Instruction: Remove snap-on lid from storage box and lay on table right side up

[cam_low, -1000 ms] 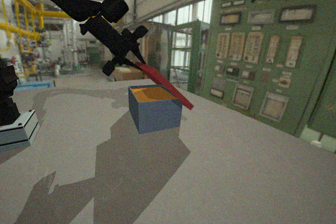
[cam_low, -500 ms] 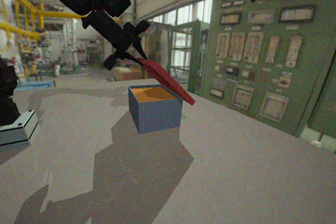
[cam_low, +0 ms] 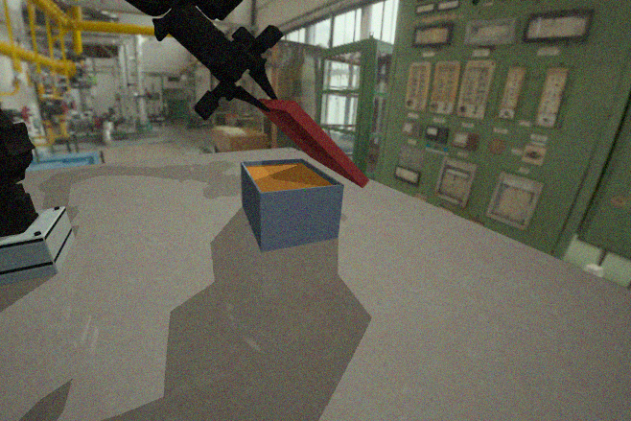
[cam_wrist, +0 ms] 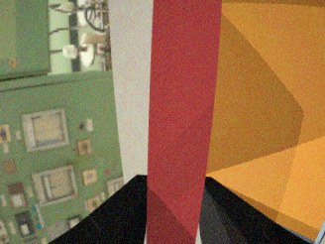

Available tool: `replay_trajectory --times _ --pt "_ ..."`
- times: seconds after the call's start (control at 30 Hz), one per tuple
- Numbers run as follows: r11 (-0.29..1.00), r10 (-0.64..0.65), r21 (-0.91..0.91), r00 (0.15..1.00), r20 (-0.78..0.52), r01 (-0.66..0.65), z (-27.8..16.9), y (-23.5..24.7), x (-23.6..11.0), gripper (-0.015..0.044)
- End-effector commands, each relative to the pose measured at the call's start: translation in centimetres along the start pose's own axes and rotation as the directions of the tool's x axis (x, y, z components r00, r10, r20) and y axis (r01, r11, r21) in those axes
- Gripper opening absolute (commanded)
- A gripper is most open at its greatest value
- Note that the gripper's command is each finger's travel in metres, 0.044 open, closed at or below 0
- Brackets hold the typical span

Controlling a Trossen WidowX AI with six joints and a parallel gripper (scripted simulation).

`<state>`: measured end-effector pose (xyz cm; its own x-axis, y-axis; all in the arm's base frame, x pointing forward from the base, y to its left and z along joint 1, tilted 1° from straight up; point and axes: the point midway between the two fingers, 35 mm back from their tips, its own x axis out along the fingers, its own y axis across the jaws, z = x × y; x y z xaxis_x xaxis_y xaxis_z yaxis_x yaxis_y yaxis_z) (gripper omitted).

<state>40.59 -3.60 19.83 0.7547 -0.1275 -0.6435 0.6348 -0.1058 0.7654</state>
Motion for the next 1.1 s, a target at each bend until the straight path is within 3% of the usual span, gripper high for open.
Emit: replay_trajectory --times 0.0,1.07 --pt "1.0 0.02 -0.004 1.0 -0.004 -0.02 -0.1 1.1 -0.6 0.0" --pt "1.0 0.019 -0.008 1.0 -0.001 -0.019 5.1 -0.1 -0.8 0.0"
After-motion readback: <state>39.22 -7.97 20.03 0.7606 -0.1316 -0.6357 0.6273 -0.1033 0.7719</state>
